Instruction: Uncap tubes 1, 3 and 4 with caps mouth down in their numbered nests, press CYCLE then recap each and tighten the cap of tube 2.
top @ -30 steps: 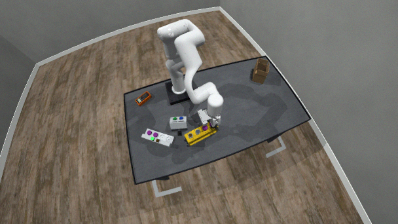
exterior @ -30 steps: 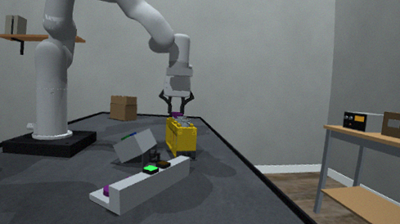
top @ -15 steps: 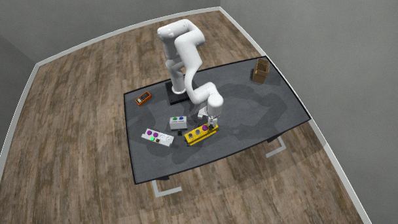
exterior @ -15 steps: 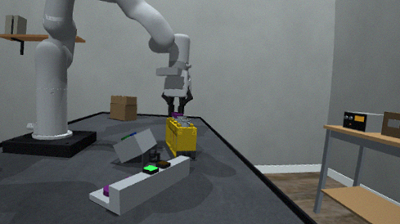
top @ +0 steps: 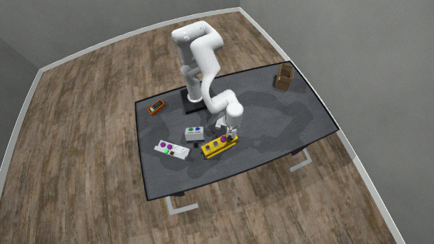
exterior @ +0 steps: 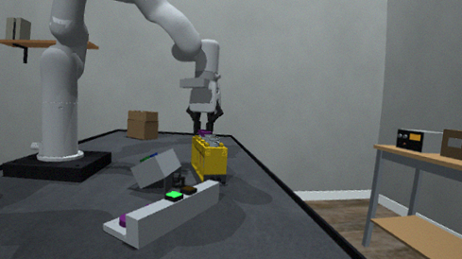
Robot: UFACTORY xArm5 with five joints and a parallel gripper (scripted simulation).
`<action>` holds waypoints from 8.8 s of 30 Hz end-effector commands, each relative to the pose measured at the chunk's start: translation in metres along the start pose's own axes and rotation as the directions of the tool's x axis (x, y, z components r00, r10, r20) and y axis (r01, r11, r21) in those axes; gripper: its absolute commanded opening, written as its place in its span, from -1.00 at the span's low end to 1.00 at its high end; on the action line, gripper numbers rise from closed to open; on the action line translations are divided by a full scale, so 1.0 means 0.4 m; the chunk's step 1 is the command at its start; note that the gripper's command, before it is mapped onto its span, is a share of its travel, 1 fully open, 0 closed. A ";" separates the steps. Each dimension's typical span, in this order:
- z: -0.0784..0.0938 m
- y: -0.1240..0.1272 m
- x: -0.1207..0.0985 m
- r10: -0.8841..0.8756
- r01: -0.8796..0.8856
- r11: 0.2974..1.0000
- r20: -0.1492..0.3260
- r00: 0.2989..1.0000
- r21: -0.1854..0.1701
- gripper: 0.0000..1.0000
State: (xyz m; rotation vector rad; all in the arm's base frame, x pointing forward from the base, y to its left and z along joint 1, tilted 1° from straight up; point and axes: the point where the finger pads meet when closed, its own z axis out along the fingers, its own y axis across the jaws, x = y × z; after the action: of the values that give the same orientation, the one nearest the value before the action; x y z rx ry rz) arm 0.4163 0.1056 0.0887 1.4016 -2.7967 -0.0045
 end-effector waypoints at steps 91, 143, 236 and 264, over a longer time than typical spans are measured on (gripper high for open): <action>-0.001 -0.002 -0.002 0.000 0.000 1.000 0.008 1.000 -0.004 -1.00; -0.003 -0.002 -0.002 -0.997 0.997 0.080 0.005 0.080 0.008 -0.08; -0.115 -0.026 0.056 -0.324 0.324 0.946 0.009 0.946 -0.001 -0.08; -0.112 -0.148 0.358 -1.000 1.000 0.007 0.004 0.007 0.007 -0.08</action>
State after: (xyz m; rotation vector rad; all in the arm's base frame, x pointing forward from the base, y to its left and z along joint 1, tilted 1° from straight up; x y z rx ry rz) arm 0.3837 -0.0199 0.1332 2.8338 -1.3378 -0.0294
